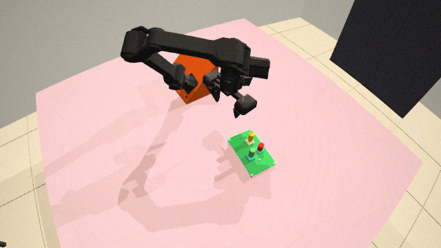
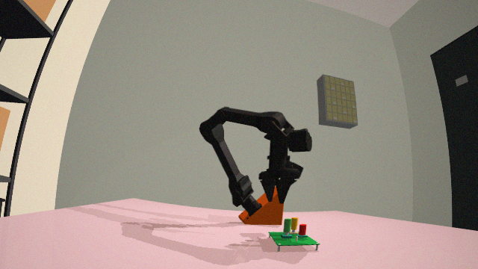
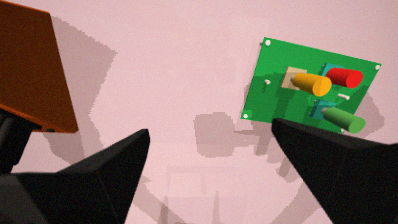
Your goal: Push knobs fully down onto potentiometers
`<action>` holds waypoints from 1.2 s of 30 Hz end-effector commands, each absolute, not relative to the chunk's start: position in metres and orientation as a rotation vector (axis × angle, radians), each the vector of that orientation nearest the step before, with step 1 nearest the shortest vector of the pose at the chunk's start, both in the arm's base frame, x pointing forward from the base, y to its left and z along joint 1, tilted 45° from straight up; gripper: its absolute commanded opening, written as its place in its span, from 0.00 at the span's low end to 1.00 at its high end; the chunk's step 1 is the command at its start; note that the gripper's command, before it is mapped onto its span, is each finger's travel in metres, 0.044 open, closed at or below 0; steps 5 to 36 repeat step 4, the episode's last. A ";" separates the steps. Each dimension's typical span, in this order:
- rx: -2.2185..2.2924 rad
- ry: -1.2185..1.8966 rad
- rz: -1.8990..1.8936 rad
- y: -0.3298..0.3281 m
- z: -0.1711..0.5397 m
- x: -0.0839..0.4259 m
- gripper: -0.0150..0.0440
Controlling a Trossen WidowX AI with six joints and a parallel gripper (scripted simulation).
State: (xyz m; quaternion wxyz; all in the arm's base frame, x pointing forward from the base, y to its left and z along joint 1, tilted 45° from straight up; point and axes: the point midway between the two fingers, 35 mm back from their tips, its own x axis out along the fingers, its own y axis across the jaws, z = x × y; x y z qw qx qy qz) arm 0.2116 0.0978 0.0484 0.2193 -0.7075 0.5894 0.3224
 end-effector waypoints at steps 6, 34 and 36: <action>-1.951 1.636 0.891 0.097 0.047 0.210 1.00; -1.951 1.636 0.891 0.097 0.047 0.210 1.00; -1.951 1.636 0.891 0.097 0.047 0.210 1.00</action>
